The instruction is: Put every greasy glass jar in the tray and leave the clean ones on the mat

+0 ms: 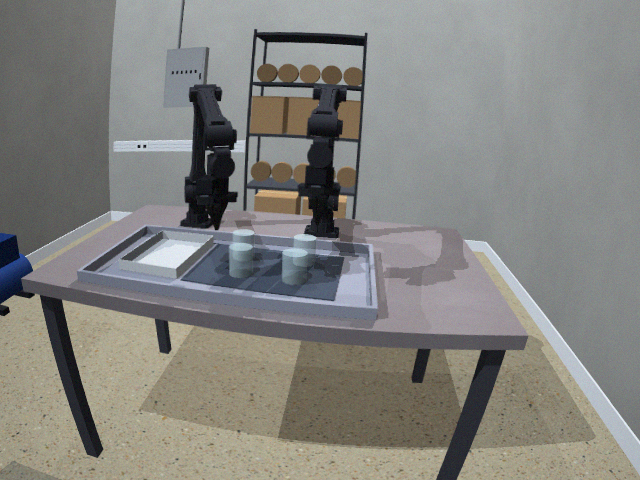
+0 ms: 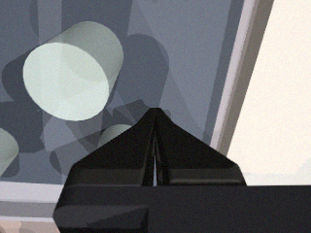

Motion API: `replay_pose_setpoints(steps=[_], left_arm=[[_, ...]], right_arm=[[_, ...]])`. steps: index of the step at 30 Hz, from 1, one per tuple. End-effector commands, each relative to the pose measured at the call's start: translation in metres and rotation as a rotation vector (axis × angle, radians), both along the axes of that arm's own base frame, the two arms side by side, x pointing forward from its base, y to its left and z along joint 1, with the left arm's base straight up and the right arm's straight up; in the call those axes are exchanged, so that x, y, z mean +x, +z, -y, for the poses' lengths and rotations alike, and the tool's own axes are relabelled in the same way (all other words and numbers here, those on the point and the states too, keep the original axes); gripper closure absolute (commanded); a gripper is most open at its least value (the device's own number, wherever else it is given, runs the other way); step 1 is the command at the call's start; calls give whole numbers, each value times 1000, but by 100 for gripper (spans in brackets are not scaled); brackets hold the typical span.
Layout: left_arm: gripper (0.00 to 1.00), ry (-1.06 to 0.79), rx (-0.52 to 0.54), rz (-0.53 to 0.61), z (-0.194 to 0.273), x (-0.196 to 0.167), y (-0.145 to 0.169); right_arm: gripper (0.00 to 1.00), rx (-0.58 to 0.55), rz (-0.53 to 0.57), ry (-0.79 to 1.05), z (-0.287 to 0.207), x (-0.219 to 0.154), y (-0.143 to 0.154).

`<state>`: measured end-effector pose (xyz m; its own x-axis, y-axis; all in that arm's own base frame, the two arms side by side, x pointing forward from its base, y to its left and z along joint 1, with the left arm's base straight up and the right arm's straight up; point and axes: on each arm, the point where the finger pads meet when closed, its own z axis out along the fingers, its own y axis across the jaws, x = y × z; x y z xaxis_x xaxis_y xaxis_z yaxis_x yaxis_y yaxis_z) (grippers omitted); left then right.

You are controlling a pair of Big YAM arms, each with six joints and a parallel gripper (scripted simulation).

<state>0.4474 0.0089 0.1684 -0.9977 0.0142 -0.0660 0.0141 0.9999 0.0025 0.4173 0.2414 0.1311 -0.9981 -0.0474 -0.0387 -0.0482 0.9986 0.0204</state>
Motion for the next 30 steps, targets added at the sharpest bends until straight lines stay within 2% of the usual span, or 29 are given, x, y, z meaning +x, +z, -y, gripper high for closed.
replay_pose_setpoints(steps=[1, 3, 5, 9, 12, 16, 20, 30], left_arm=[[100, 15, -6, 162, -3, 20, 42], [100, 14, -8, 243, 0, 16, 53], [100, 10, -11, 355, 4, 20, 77], [100, 7, -16, 539, 7, 27, 117], [100, 7, -15, 629, 8, 31, 136], [100, 13, -17, 633, 8, 33, 134], [100, 52, -33, 610, 32, 22, 132], [100, 66, 3, 651, 109, -32, 157]], right_arm=[[100, 15, 26, 4, -8, 12, 49], [100, 0, 1, 6, -7, 11, 42], [100, -18, -29, 6, -3, 5, 25], [100, -17, -28, 6, -3, 6, 24], [100, -16, -27, 6, -3, 6, 24], [100, -16, -26, 6, -3, 6, 24], [100, -9, -15, 6, -3, 6, 30], [100, -9, -15, 6, -3, 6, 30]])
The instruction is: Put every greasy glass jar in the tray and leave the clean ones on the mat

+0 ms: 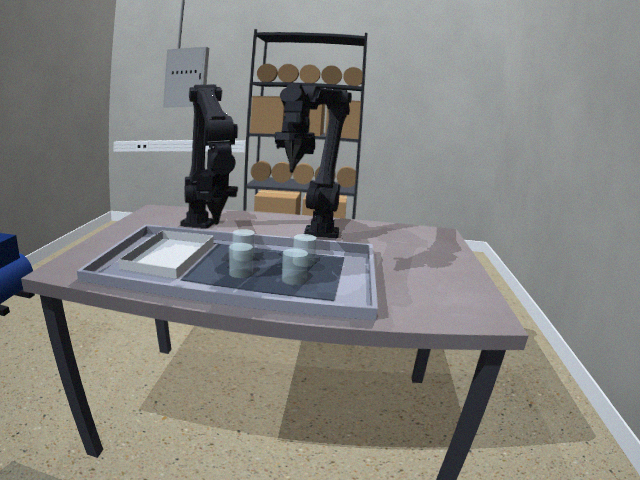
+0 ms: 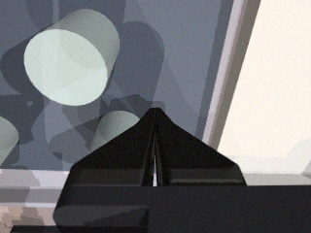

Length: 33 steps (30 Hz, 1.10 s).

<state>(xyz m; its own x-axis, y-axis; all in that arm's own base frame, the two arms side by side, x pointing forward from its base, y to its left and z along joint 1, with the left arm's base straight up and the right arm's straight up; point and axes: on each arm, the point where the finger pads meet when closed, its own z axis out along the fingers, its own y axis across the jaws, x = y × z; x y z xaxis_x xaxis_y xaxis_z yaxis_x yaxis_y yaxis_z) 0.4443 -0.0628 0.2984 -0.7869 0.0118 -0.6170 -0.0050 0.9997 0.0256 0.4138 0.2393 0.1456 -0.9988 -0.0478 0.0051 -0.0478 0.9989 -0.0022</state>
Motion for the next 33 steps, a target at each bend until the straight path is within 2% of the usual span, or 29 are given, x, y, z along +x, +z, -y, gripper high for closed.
replay_pose_setpoints(steps=[1, 12, 13, 16, 18, 19, 20, 27, 33], left_arm=[[100, 47, -32, 53, 37, -29, 27], [100, 52, -11, 152, 96, -99, 49], [100, 52, -14, 164, 100, -104, 52], [100, 52, -21, 199, 110, -122, 59], [100, 52, -21, 199, 110, -122, 59], [100, 52, -25, 215, 114, -131, 62], [100, 51, -26, 228, 117, -139, 63], [100, 29, -44, 326, 129, -178, 81], [100, 9, -29, 356, 132, -188, 84]], right_arm=[[100, 16, 28, 6, -5, 10, 16], [100, 16, 28, 6, -5, 10, 16], [89, 24, 43, 18, -8, 12, 23], [55, 36, 80, 90, -12, 2, 17], [55, 36, 80, 90, -12, 2, 17], [43, 44, 102, 117, -14, 2, 16], [40, 52, 128, 145, -17, 2, 14], [40, 119, 345, 355, -41, 1, 4], [40, 172, 499, 500, -58, -1, -4]])
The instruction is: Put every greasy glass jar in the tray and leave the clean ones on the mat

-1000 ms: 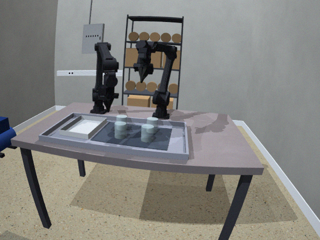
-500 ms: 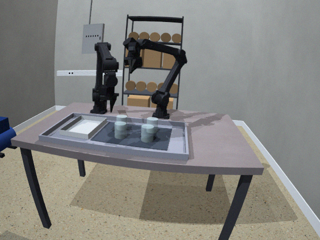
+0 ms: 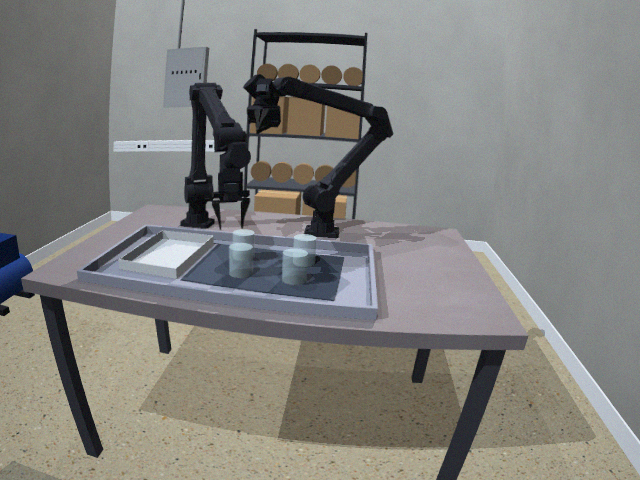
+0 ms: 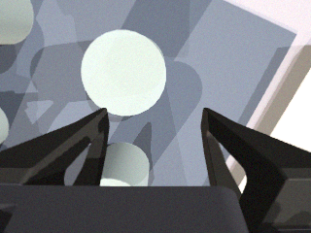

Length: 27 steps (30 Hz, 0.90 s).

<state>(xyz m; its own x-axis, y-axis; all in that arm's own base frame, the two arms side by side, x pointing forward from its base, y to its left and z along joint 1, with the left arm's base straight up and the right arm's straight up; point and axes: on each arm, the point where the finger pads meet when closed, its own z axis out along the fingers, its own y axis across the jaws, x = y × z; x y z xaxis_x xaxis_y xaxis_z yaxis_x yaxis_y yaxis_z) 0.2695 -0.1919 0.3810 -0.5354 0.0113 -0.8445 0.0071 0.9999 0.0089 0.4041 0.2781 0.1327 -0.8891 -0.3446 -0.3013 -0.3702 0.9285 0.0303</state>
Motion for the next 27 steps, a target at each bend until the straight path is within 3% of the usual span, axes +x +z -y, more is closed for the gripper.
replay_pose_setpoints(steps=[1, 8, 15, 17, 19, 20, 27], left_arm=[[100, 25, -16, 15, 2, -14, 2], [100, 20, -1, 13, 3, -14, -1], [100, 30, -1, 12, 1, -11, -1], [100, 30, 25, 7, -4, -9, -3], [100, 30, 25, 7, -4, -9, -3], [100, 19, 38, 4, -5, -8, -1], [100, -52, 102, -95, -29, -5, -13]], right_arm=[[40, 80, 196, 178, -19, 8, 9], [40, 129, 311, 269, -31, 6, 1], [40, 142, 308, 258, -31, 7, -10], [17, 121, 317, 308, -37, 11, -5], [17, 121, 317, 308, -37, 11, -5], [8, 109, 323, 336, -40, 13, -1], [8, -89, 234, 641, -41, -5, -1]])
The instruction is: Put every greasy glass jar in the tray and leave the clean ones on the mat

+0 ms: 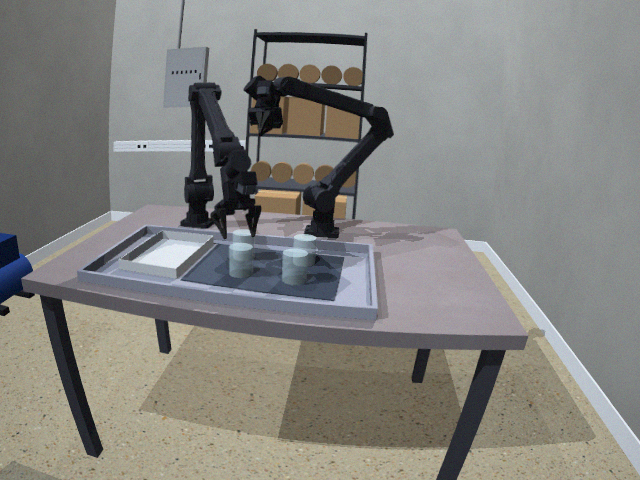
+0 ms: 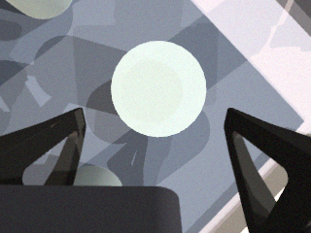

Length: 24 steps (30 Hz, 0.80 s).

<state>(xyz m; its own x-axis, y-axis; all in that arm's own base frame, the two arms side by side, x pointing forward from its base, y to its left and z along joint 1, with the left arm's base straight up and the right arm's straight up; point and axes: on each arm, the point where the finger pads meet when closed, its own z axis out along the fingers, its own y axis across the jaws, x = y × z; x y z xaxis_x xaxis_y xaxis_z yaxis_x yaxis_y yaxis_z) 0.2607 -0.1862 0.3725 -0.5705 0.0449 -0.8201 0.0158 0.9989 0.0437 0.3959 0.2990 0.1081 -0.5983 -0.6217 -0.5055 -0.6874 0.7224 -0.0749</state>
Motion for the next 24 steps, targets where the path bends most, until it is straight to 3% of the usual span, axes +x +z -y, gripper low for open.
replay_pose_setpoints(steps=[1, 9, 14, 19, 24], left_arm=[[100, -51, 68, -65, -25, 4, -6], [100, -97, 86, -122, -37, 4, -11], [100, -169, 115, -189, -52, 2, -20], [100, -246, 130, -237, -65, -1, -24], [100, -308, 120, -265, -73, -5, -24]], right_arm=[[8, -172, 12, 265, -20, 2, 24], [8, -300, -31, 439, -16, -12, 27], [8, -432, -117, 662, -6, -41, 22], [8, -471, -214, 811, 8, -88, 12], [8, -478, -273, 822, 16, -108, 1]])
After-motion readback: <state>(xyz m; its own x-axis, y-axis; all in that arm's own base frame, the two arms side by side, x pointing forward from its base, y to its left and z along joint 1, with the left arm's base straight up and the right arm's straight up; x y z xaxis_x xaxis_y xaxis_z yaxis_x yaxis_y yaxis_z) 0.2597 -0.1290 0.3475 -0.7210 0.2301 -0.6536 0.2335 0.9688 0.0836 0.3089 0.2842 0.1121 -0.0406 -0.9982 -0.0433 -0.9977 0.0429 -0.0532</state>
